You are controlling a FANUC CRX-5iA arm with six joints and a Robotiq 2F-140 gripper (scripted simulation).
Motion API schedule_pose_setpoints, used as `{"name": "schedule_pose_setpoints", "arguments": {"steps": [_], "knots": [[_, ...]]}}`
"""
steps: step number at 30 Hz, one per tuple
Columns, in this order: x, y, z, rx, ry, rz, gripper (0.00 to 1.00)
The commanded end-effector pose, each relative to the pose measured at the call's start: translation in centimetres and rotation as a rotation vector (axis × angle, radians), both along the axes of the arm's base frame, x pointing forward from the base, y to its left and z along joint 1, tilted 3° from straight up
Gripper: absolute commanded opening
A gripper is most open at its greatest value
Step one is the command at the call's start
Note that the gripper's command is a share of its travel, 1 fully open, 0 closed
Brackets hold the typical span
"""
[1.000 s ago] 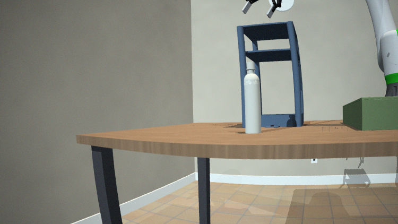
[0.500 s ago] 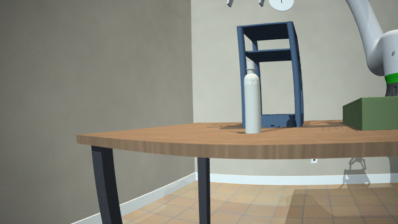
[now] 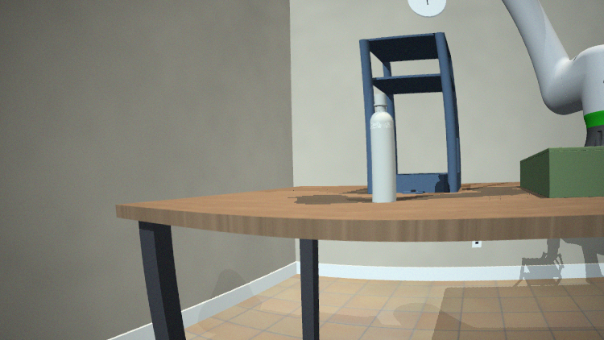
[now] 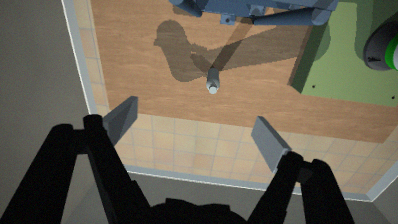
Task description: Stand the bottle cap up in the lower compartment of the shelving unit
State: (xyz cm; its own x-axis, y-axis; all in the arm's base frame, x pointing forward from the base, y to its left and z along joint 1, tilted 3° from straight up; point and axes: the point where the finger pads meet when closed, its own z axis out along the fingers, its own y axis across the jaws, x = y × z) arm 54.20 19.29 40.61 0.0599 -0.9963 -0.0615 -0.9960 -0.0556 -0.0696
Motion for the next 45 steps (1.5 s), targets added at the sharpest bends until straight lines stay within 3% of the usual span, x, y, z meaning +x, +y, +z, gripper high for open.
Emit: {"name": "schedule_pose_setpoints", "arguments": {"steps": [1,6,22,23,32,45], "knots": [[-1.7,3.7,-0.1,-0.062,0.038,0.023,1.00],[-3.5,6.8,-0.1,-0.115,0.055,0.042,1.00],[-3.6,7.0,-0.1,-0.118,0.057,0.043,1.00],[-3.6,7.0,-0.1,-0.119,0.057,0.043,0.38],[-3.5,6.6,-1.2,-0.163,0.071,0.121,0.38],[-3.1,4.5,-6.6,-0.399,0.210,0.578,0.38]]}}
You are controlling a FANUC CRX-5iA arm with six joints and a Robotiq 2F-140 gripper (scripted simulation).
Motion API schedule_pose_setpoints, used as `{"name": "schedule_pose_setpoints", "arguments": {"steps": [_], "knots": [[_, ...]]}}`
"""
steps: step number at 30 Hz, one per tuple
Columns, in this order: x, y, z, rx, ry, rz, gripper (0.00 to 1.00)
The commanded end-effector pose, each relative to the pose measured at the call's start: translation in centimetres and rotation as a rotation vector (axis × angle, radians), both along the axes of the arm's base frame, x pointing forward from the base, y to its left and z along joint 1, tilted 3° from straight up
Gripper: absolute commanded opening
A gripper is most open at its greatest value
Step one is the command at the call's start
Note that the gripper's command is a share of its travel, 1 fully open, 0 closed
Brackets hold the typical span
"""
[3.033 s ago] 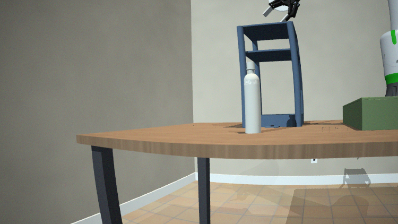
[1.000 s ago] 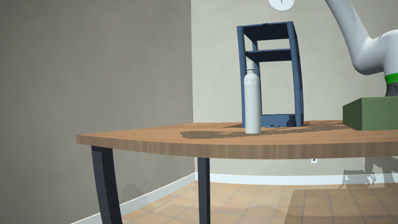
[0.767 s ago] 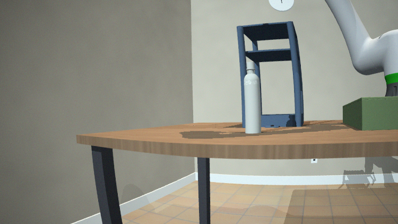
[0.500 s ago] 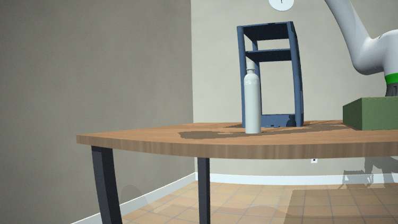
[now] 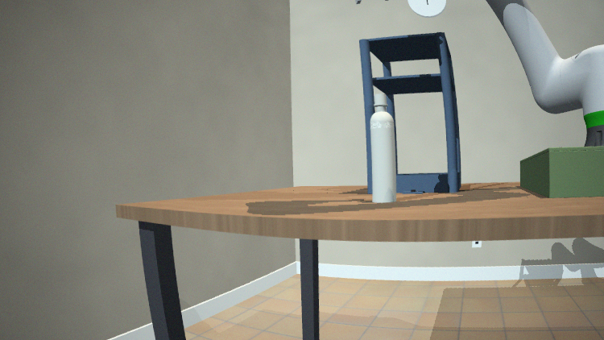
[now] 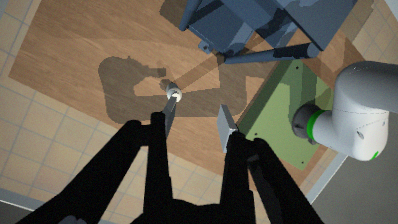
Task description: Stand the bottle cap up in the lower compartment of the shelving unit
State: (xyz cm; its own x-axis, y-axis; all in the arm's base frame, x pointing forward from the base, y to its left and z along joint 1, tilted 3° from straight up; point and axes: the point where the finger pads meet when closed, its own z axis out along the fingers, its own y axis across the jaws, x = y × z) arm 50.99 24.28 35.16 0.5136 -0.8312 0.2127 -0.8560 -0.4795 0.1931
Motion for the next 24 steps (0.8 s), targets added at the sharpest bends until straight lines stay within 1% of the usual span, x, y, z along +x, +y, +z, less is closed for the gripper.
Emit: {"name": "schedule_pose_setpoints", "arguments": {"steps": [1,2,3,4,10,17,19,20,24], "knots": [[0.1,-0.5,-1.1,-0.053,0.042,0.109,0.38],[0.1,-0.5,-1.1,-0.053,0.042,0.109,0.38],[0.1,-0.8,-1.9,-0.091,0.080,0.185,0.38],[0.1,-1.0,-2.2,-0.109,0.099,0.221,0.38],[0.1,-1.7,-3.8,-0.195,0.203,0.398,0.38],[0.1,-2.4,-5.4,-0.293,0.353,0.608,0.38],[0.1,-2.4,-5.4,-0.293,0.353,0.608,0.38],[0.1,-2.6,-6.0,-0.330,0.420,0.690,0.38],[0.1,-2.9,-6.6,-0.370,0.503,0.783,0.38]]}}
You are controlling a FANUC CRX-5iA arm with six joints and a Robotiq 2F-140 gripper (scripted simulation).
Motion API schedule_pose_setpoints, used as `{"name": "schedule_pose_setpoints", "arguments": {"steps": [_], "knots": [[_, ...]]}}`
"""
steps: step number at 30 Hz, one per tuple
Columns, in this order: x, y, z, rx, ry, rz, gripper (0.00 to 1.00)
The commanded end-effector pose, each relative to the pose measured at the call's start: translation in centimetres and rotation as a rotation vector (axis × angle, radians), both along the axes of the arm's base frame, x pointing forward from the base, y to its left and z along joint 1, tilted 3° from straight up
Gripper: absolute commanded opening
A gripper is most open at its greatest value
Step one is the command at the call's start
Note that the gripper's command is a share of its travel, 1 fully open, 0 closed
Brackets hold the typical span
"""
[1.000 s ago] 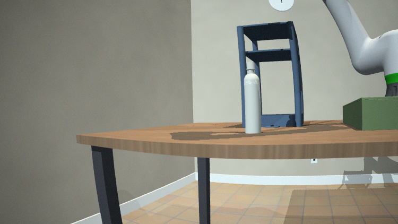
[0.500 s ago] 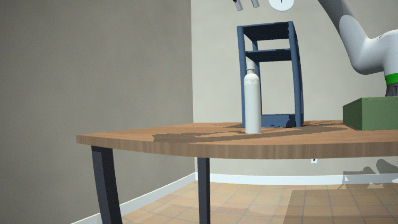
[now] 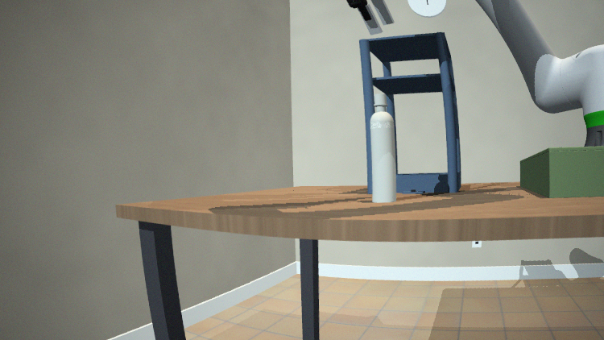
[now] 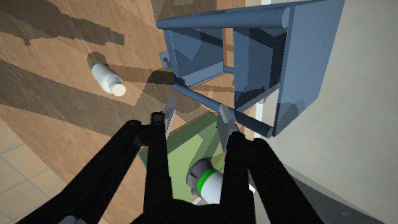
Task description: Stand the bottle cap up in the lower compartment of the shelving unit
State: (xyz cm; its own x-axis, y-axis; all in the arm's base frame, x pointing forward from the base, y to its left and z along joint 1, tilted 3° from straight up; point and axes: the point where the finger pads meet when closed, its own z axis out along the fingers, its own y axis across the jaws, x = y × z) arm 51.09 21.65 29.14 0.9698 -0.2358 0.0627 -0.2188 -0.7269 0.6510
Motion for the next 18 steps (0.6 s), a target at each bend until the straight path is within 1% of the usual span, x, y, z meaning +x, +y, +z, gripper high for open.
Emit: {"name": "schedule_pose_setpoints", "arguments": {"steps": [1,10,12,13,15,18], "knots": [[0.0,-0.3,-0.7,-0.062,0.101,0.117,0.38],[0.0,-0.6,-2.0,-0.195,0.347,0.340,0.38],[0.0,-0.6,-2.0,-0.195,0.347,0.340,0.38],[0.0,-0.6,-2.3,-0.236,0.431,0.404,0.38],[0.0,-0.5,-2.5,-0.255,0.471,0.433,0.38],[0.0,-0.5,-2.8,-0.297,0.562,0.494,0.38]]}}
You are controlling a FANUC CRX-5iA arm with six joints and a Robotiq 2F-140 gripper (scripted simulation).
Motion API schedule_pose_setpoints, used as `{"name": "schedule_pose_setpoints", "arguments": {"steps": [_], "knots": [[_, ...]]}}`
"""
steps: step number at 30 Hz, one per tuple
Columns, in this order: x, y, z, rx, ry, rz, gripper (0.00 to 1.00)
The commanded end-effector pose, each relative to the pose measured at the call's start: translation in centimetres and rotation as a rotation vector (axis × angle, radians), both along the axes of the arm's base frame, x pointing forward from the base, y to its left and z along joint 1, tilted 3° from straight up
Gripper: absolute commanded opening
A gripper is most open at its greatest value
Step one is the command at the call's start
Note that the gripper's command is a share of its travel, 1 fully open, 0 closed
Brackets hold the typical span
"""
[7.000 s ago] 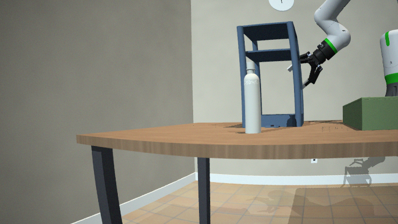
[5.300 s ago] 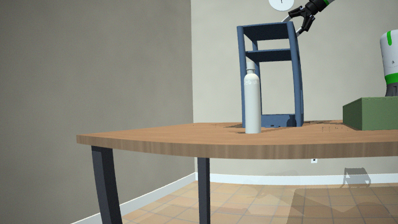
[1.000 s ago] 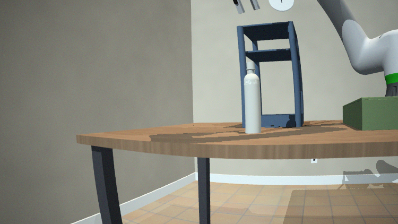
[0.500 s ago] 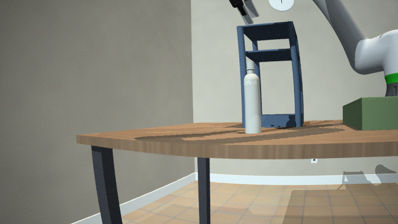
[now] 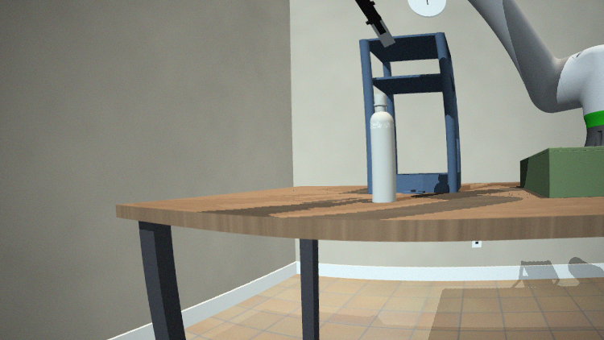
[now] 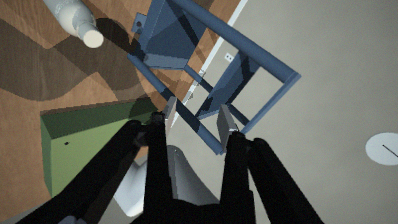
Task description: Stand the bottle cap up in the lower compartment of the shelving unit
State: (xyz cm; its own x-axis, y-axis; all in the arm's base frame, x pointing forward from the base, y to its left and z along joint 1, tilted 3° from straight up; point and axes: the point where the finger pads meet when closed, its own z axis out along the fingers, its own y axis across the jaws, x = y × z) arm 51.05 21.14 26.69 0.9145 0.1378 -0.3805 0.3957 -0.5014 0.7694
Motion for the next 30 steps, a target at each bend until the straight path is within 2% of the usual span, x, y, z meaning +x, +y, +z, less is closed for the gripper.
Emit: {"name": "schedule_pose_setpoints", "arguments": {"steps": [1,9,11,12,26,28,30], "knots": [[0.0,0.1,-0.4,-0.064,0.126,0.089,0.38],[0.0,0.7,-1.1,-0.194,0.380,0.230,0.38],[0.0,0.7,-1.1,-0.194,0.380,0.230,0.38],[0.0,0.9,-1.3,-0.235,0.463,0.269,0.38],[-0.2,3.1,-2.4,-0.459,0.931,0.420,0.38],[-0.2,3.1,-2.4,-0.459,0.931,0.420,0.38],[-0.2,3.6,-2.6,-0.493,1.004,0.434,0.38]]}}
